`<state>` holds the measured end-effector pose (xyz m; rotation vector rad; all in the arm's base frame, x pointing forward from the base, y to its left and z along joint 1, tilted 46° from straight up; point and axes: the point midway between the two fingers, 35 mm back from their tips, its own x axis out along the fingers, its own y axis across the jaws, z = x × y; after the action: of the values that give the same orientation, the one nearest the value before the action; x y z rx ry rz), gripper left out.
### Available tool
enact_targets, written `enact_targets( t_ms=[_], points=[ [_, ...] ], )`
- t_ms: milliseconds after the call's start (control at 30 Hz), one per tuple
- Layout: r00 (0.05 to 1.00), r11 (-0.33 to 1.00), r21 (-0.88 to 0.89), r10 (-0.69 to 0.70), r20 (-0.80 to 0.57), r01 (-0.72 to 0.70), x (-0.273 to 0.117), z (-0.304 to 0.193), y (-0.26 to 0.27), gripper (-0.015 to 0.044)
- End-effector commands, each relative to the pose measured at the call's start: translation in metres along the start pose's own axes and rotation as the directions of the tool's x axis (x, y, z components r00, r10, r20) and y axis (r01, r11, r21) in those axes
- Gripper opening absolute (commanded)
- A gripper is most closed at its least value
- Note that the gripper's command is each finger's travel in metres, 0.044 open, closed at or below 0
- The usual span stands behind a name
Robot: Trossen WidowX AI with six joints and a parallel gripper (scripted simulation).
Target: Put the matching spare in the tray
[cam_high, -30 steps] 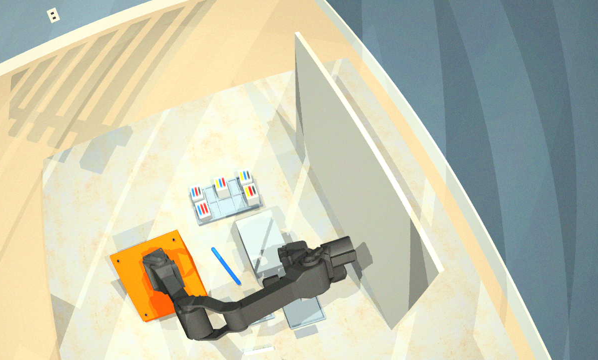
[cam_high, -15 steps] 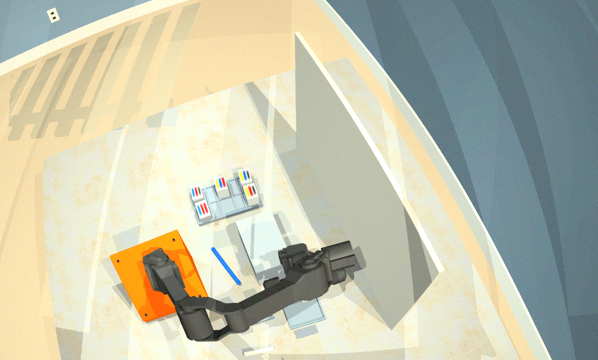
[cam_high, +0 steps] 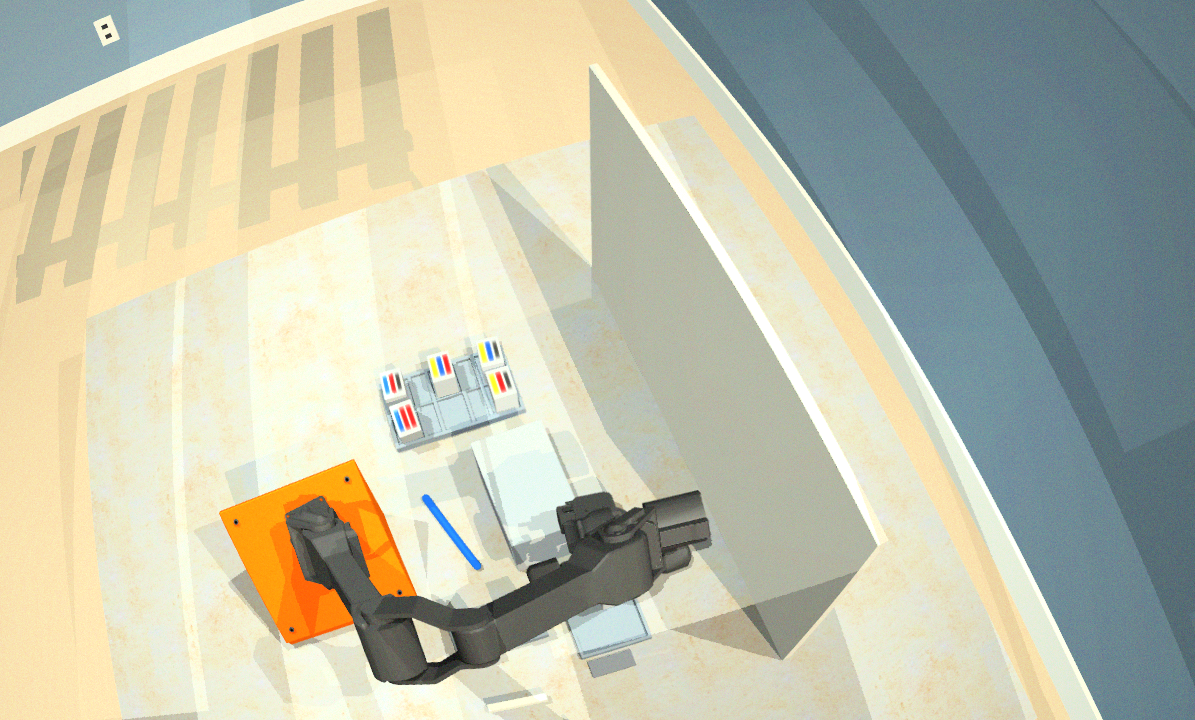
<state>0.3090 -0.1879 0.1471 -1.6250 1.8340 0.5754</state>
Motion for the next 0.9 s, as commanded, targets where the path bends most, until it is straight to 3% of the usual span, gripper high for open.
enact_targets(
  t_ms=[0,867],
  points=[
    [1.0,1.0,-0.006,0.003,0.005,-0.003,0.005,0.002,0.001,0.0],
    [1.0,1.0,-0.006,0.002,0.0,-0.002,0.03,0.0,0.004,0.0]
  ],
)
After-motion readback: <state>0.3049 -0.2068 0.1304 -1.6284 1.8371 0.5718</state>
